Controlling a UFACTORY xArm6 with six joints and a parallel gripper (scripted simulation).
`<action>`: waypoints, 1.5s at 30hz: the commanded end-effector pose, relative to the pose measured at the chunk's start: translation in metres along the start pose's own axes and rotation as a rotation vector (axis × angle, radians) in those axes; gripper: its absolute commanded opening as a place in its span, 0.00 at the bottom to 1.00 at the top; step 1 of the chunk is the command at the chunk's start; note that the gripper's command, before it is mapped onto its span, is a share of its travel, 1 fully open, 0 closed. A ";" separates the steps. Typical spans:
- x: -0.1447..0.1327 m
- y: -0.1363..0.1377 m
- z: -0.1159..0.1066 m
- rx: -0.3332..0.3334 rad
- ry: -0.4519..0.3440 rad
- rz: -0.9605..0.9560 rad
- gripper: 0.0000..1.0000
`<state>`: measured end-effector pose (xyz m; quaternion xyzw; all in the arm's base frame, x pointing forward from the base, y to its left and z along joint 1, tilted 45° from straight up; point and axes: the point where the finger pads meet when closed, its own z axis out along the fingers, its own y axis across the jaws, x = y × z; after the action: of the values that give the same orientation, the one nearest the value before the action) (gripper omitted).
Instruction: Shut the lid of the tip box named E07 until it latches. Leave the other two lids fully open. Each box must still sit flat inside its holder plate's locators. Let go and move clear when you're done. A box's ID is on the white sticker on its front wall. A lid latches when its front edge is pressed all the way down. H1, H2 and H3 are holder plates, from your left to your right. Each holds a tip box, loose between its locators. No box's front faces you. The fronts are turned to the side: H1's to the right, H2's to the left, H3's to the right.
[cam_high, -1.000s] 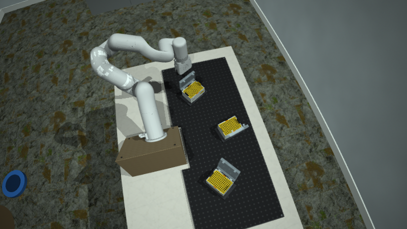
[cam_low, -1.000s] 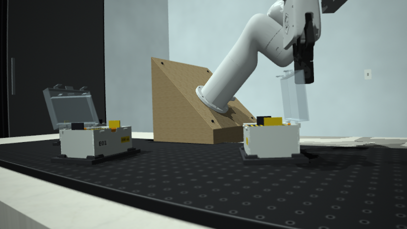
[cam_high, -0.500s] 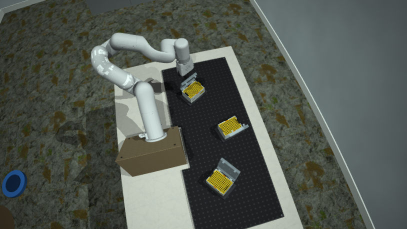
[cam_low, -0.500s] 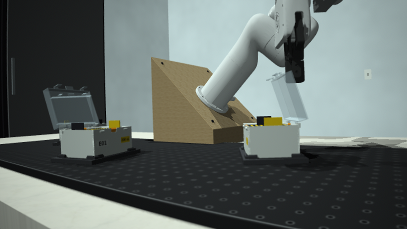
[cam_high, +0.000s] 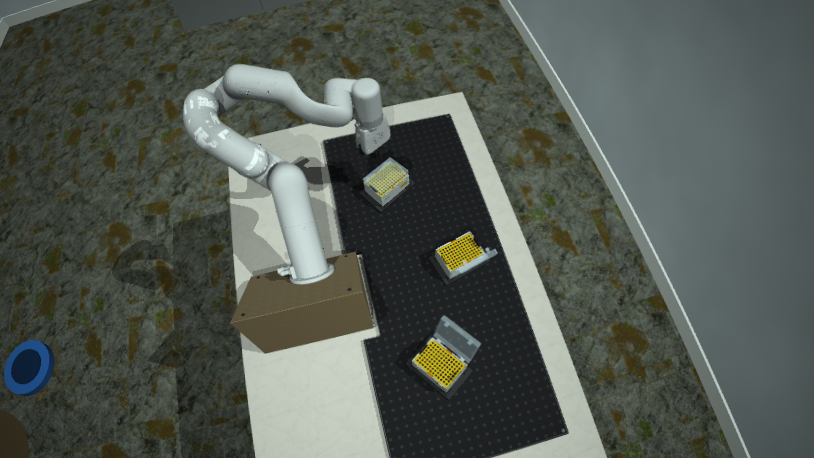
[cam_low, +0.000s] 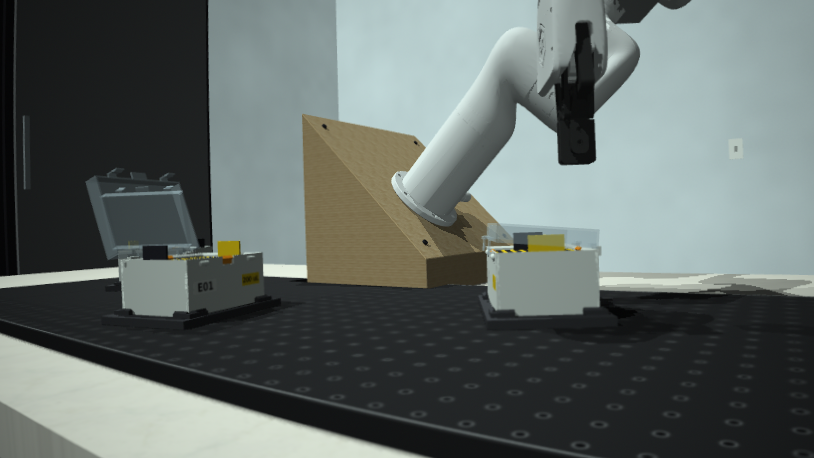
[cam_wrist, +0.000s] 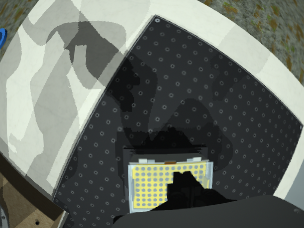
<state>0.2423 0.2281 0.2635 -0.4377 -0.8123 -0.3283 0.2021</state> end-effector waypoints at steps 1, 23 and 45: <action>0.000 0.001 -0.001 -0.002 -0.001 -0.001 0.00; 0.000 0.001 -0.023 -0.002 -0.001 -0.001 0.00; 0.000 0.001 -0.056 -0.002 -0.001 -0.001 0.00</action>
<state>0.2447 0.1899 0.3014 -0.4378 -0.8123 -0.3285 0.2016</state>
